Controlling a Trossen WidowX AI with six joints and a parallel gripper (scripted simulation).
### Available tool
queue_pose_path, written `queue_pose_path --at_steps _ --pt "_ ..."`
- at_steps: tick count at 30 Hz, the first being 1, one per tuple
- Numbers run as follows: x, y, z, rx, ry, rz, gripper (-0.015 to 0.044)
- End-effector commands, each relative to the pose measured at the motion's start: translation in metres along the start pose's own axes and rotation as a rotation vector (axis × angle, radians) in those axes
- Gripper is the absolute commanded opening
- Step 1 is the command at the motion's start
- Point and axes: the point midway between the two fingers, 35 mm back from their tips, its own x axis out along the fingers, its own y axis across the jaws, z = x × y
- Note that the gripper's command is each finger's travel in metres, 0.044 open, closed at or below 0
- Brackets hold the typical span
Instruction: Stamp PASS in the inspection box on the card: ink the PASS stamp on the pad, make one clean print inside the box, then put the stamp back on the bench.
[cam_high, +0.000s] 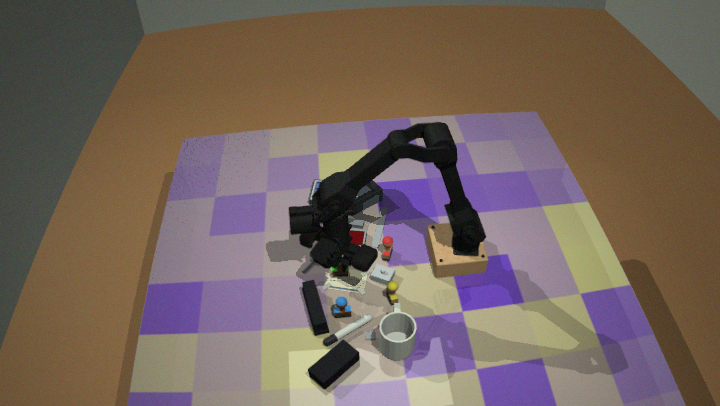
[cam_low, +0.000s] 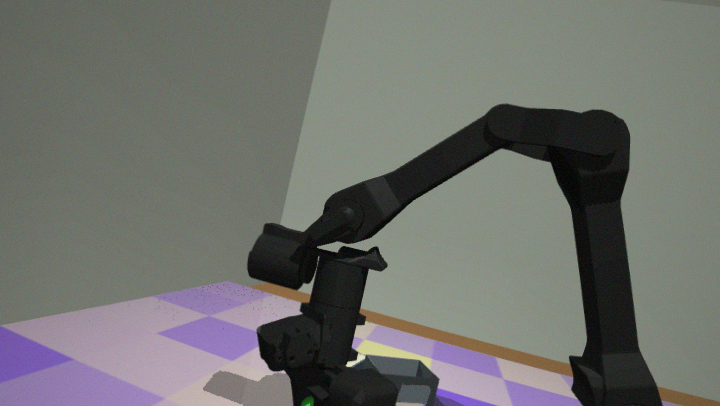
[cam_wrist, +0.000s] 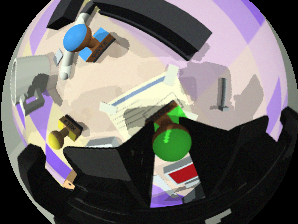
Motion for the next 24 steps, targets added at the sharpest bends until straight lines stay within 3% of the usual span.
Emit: queue_pose_path --at_steps 1,24 --pt "-0.011 -0.002 0.002 -0.001 -0.011 -0.009 0.0" --pt "-0.048 -0.002 0.002 -0.001 -0.011 -0.009 0.0"
